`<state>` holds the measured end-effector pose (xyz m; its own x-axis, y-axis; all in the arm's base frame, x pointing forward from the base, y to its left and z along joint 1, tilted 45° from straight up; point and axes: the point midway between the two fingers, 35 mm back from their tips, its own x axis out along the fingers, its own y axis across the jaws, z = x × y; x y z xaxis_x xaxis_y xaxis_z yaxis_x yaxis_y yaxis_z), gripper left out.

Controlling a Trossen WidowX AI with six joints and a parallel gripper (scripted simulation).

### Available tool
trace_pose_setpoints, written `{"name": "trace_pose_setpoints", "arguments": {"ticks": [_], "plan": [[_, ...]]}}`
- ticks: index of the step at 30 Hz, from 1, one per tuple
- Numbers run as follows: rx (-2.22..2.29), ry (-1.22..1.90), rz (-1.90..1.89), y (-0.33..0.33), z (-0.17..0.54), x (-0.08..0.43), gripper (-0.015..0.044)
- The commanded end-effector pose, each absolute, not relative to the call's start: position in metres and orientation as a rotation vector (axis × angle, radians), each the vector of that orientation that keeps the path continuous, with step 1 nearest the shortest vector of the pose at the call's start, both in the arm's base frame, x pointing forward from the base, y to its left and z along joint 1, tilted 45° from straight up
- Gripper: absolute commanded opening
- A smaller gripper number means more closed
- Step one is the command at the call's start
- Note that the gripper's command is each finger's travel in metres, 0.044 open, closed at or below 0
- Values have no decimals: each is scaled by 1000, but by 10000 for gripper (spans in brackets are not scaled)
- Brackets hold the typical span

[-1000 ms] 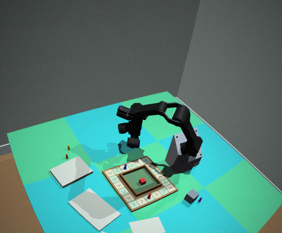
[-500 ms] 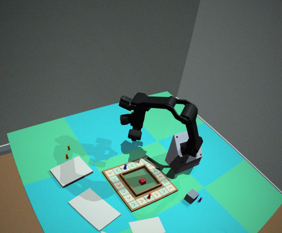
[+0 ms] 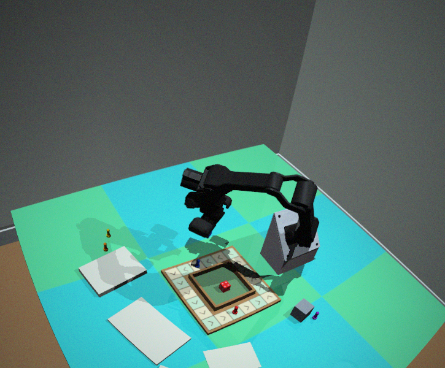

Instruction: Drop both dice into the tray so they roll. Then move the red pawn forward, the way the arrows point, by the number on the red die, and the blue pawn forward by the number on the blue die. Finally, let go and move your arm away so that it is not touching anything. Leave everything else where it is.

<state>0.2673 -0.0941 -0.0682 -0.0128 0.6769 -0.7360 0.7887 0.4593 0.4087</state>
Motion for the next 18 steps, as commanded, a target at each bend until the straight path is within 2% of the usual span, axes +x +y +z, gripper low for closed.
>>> {"name": "trace_pose_setpoints", "arguments": {"ticks": [1, 8, 18], "plan": [[1321, 1734, -210, -81, -59, 277, 0], [1430, 1746, -336, -54, -44, 291, 0], [1560, 1766, -483, -21, -26, 266, 0]]}}
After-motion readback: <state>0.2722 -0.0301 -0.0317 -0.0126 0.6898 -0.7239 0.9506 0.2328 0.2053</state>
